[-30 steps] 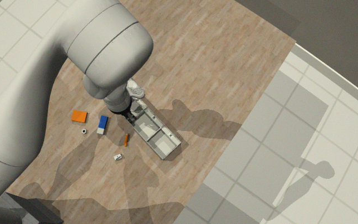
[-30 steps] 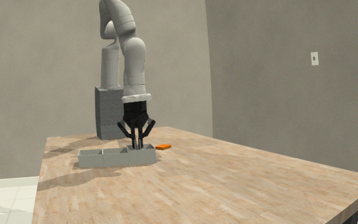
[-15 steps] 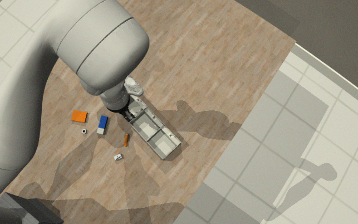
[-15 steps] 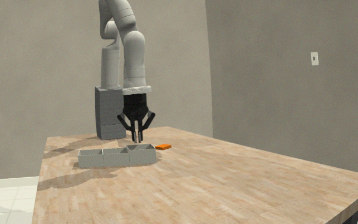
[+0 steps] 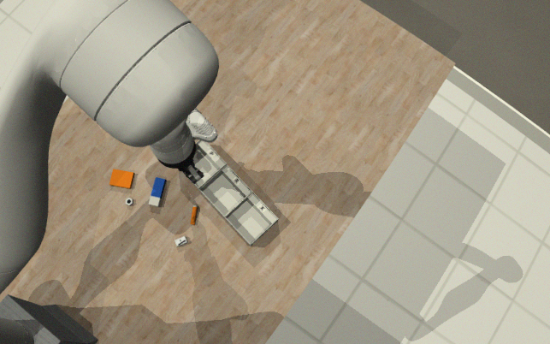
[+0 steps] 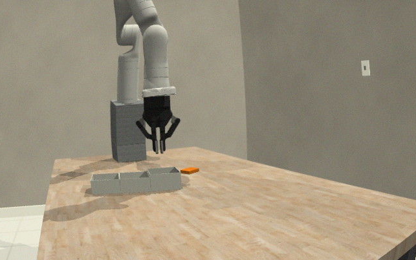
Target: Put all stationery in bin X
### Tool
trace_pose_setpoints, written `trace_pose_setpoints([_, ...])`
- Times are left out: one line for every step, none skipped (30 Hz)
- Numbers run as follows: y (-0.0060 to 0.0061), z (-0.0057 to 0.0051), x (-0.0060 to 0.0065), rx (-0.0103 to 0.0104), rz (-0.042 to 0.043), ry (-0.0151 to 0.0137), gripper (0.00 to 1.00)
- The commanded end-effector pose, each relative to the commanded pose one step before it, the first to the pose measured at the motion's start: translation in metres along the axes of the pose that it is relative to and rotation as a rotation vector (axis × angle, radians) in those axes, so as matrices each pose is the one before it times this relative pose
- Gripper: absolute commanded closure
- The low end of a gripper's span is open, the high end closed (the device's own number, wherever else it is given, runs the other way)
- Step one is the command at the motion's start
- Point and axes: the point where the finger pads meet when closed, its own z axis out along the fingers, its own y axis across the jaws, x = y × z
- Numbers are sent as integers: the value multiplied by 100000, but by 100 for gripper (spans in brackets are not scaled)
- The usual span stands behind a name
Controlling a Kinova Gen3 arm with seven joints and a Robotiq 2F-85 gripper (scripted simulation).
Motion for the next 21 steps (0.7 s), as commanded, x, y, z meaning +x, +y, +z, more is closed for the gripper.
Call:
trace_pose_setpoints([305,-2940,860,-35,444,2001,91])
trace_pose_setpoints([0,-833,1,-1,0,0,91])
trace_pose_setpoints([0,-833,1,-1,0,0,91])
trace_pose_setpoints([0,-833,1,-1,0,0,91])
trace_pose_setpoints([0,-833,1,-1,0,0,91])
trace_pose_setpoints([0,-833,1,-1,0,0,91])
trace_pose_setpoints([-1,-828,-6,-1,0,3,91])
trace_pose_setpoints([0,0,0,0,0,0,91])
trace_pose_setpoints([0,0,0,0,0,0,91])
trace_pose_setpoints([1,-835,4,-1,0,-2,91])
trace_pose_setpoints([0,-833,0,-1,0,0,91])
trace_pose_setpoints([0,-833,1,-1,0,0,91])
trace_pose_setpoints([0,-793,1,-1,0,-1,91])
trace_pose_setpoints([0,-1,1,0,0,-1,91])
trace_pose_setpoints([0,-1,1,0,0,0,91])
trace_pose_setpoints([-2,5,-5,-1,1,3,91])
trace_pose_setpoints([1,-2,2,0,0,-1,91])
trace_pose_setpoints([1,-1,1,0,0,-1,91])
trace_pose_setpoints([0,-1,1,0,0,-1,91])
trace_pose_setpoints([0,-1,1,0,0,0,91])
trace_pose_setpoints([-3,5,-2,-4,0,0,91])
